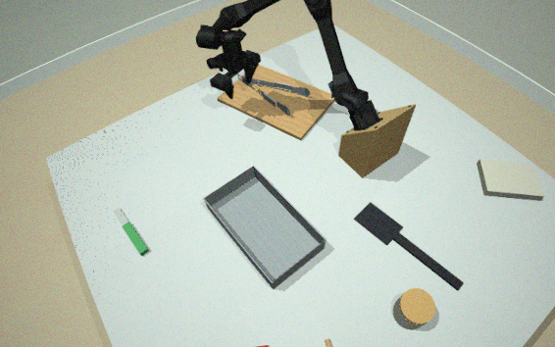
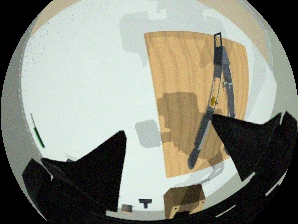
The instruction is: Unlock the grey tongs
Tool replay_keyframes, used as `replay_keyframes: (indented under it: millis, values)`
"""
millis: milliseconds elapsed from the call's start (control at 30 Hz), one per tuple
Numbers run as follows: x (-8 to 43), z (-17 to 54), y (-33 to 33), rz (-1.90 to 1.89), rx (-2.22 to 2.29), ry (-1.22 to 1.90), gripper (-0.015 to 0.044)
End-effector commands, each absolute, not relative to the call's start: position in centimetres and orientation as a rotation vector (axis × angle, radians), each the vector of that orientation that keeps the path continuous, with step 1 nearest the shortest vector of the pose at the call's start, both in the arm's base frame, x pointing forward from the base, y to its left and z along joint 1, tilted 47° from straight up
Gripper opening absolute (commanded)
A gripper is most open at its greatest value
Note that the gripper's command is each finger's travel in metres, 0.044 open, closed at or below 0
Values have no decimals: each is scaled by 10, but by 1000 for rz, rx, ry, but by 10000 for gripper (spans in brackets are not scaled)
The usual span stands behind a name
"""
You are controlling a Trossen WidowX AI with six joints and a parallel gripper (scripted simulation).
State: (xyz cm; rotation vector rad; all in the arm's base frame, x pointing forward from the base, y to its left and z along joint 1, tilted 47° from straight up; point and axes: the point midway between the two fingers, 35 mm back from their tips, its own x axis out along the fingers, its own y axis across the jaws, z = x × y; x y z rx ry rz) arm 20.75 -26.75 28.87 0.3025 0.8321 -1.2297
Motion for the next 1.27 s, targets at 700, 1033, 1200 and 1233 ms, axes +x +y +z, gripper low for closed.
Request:
replay_keyframes:
  millis: [700, 1033, 1200, 1233]
  values:
    - [229, 327, -198, -1219, 276, 820, 440]
    - [229, 327, -198, -1219, 276, 820, 440]
    - [229, 327, -198, -1219, 276, 820, 440]
    - [229, 327, -198, -1219, 276, 820, 440]
